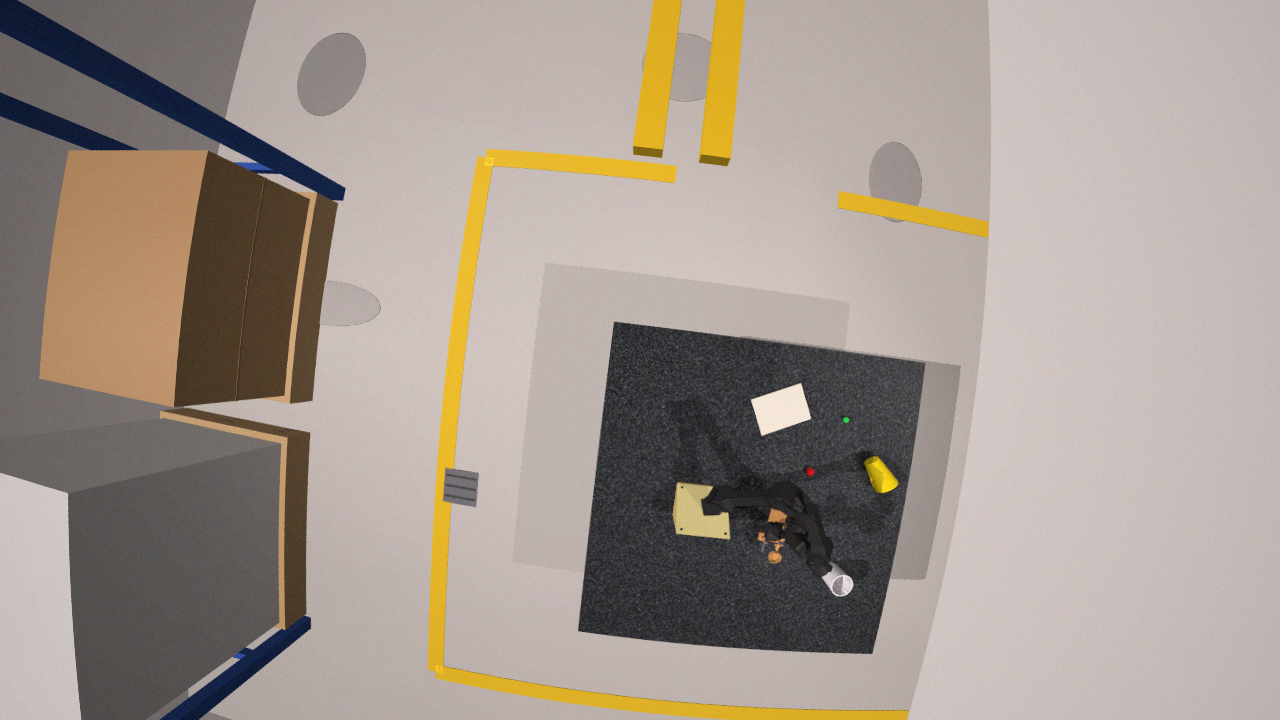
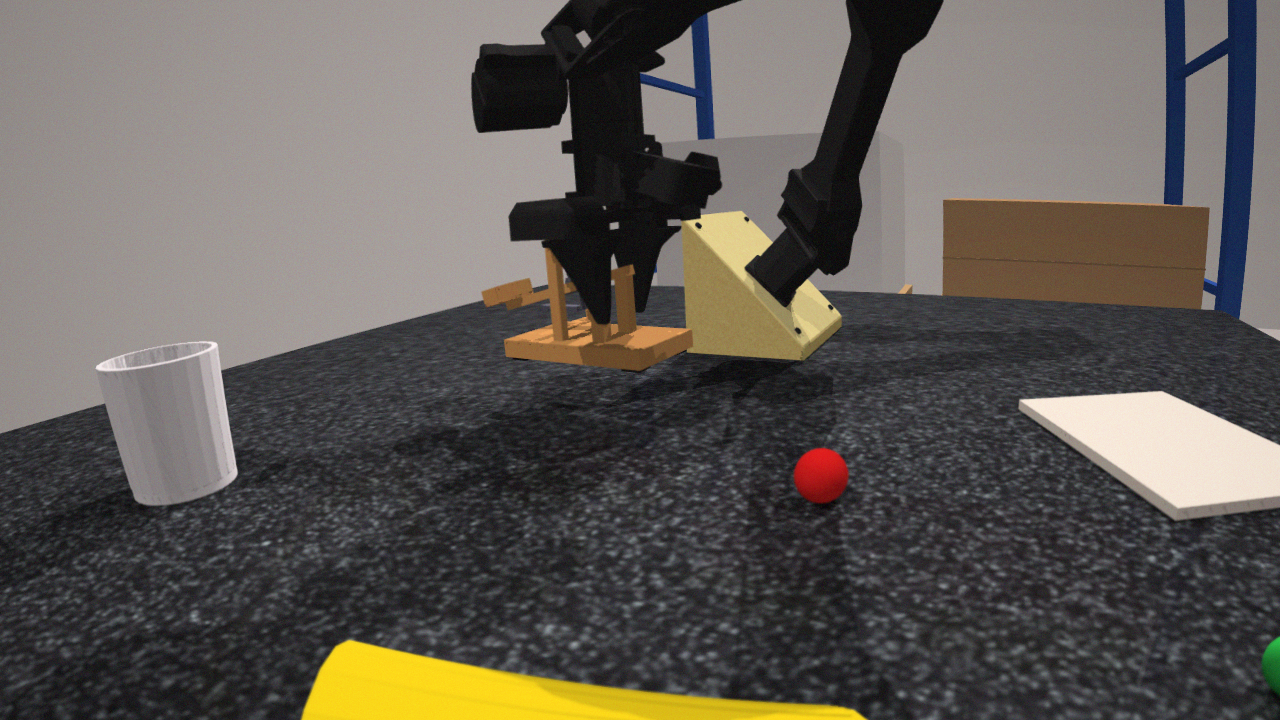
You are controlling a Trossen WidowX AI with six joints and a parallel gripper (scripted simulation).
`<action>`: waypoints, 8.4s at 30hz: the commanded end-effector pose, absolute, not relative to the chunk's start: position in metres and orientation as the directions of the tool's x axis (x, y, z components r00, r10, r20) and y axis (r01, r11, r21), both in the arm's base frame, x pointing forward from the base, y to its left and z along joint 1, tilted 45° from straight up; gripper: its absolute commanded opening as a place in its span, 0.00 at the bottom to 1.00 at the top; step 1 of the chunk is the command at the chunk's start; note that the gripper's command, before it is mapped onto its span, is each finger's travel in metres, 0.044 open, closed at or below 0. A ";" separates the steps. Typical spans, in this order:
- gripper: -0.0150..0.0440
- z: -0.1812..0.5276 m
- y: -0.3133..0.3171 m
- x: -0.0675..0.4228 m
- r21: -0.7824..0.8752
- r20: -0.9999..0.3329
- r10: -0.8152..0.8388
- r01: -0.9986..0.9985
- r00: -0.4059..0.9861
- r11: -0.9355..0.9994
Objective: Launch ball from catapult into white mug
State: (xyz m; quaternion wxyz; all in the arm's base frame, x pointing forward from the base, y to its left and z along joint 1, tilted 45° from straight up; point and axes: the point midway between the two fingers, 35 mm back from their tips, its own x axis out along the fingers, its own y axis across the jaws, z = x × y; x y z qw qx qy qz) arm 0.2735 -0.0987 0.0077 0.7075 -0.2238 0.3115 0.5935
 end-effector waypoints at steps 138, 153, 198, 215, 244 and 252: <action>0.91 -0.077 -0.122 0.291 0.236 -0.715 0.689 -0.886 0.120 0.399; 0.41 -0.077 -0.122 0.291 0.236 -0.715 0.689 -0.886 0.120 0.399; 0.25 -0.055 -0.165 0.298 0.642 -0.714 0.690 -0.281 0.122 0.714; 0.25 -0.075 -0.147 0.302 0.642 -0.714 0.690 -0.281 0.122 0.714; 0.83 -0.085 -0.136 0.303 0.647 -0.710 0.695 -0.286 0.111 0.707; 1.00 -0.023 -0.198 0.293 0.647 -0.712 0.694 -0.283 0.107 0.708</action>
